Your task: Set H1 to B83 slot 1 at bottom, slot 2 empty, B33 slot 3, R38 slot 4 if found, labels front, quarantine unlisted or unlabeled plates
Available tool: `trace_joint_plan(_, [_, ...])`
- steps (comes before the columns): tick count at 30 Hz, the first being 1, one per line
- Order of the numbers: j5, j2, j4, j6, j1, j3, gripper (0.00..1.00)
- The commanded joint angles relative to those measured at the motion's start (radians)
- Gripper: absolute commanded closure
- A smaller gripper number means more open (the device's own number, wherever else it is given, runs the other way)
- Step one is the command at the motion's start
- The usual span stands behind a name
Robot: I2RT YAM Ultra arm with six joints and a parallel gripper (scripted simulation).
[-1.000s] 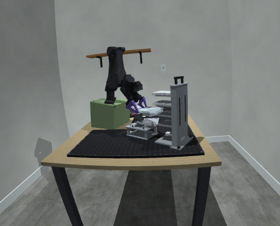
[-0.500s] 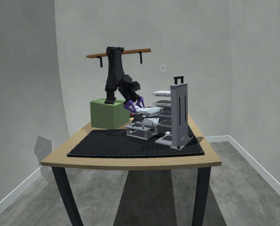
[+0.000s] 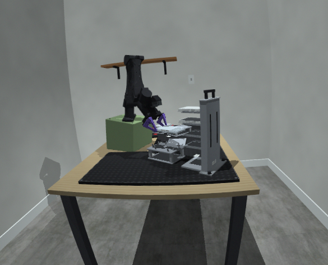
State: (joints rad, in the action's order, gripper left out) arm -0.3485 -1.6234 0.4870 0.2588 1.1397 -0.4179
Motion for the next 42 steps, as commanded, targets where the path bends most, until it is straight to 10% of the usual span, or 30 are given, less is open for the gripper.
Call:
trace_joint_plan(1, [-0.020,0.035,0.021,0.013,0.018,0.029,0.14])
trace_joint_plan(42, [-0.014,-0.159,0.256,0.003,0.002,0.037,0.14])
